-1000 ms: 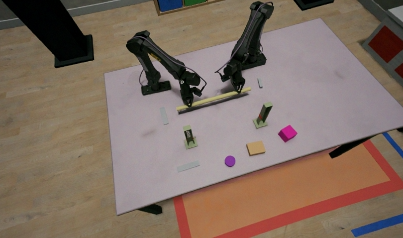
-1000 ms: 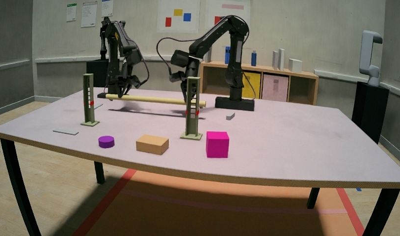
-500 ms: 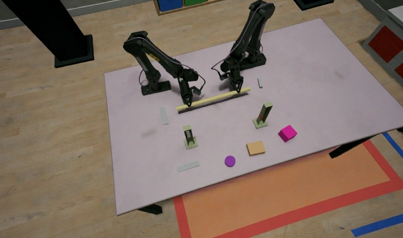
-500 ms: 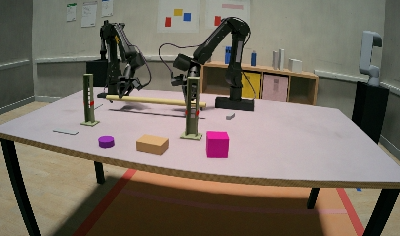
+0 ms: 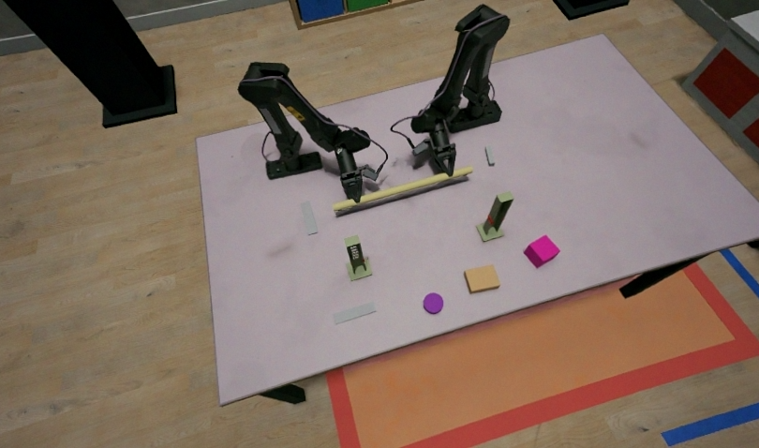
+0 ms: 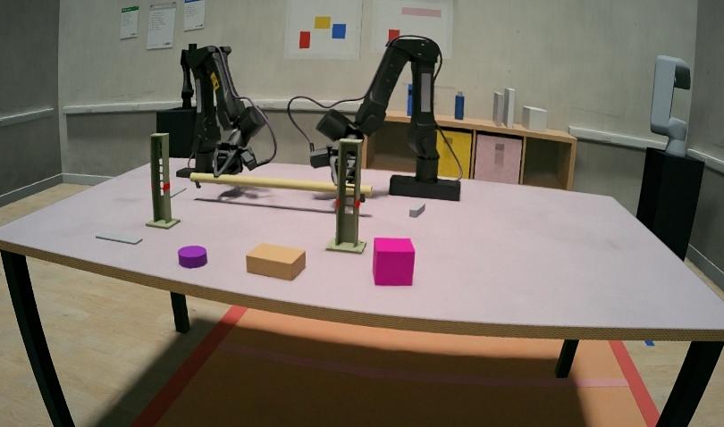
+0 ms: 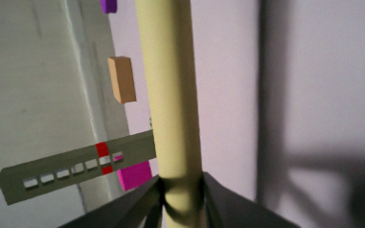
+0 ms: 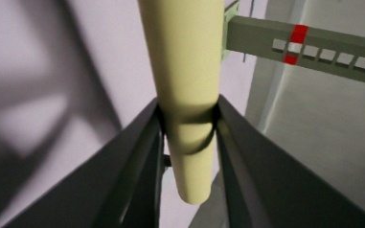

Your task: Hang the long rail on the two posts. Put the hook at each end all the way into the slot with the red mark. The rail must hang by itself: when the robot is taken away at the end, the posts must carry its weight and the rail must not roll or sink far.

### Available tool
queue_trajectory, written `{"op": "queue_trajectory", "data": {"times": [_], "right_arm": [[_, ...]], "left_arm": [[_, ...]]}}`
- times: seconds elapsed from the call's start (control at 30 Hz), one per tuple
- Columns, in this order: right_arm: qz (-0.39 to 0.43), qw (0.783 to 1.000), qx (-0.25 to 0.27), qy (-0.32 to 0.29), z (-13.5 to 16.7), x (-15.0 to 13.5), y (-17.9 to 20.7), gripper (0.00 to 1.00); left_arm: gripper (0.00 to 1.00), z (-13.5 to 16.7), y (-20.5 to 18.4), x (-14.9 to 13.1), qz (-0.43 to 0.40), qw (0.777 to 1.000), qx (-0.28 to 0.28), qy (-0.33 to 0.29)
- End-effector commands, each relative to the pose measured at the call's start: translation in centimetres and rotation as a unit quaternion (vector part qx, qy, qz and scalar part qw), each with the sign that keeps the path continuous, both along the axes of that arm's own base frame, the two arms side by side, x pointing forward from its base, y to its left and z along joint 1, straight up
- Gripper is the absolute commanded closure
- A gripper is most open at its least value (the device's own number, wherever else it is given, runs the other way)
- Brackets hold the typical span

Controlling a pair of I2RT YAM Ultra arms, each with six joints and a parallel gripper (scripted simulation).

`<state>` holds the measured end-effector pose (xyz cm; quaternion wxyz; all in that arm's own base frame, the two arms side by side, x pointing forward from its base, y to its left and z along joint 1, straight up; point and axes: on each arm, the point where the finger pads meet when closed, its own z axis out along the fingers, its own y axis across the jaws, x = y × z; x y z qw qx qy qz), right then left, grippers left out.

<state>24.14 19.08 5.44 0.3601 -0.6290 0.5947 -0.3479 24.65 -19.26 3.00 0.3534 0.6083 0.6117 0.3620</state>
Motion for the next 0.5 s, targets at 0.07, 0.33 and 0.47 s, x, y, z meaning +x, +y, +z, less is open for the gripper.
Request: {"op": "queue_trajectory", "data": {"times": [0.07, 0.33, 0.47], "right_arm": [[-0.003, 0.994, 0.025, -0.106, 2.0, 1.5, 0.5, 0.81], [-0.004, 0.991, 0.029, -0.129, 0.2, 1.8, 0.5, 0.81], [-0.004, 0.991, 0.031, -0.13, -0.7, 1.9, 0.5, 0.81]], "left_arm": [[0.81, 1.5, 0.0, 1.4, 0.0, 0.995, -0.007, -0.101], [0.81, -0.3, 0.1, 1.7, 0.0, 0.992, -0.008, -0.124], [0.81, -1.2, 0.1, 1.8, 0.0, 0.992, -0.009, -0.125]]}}
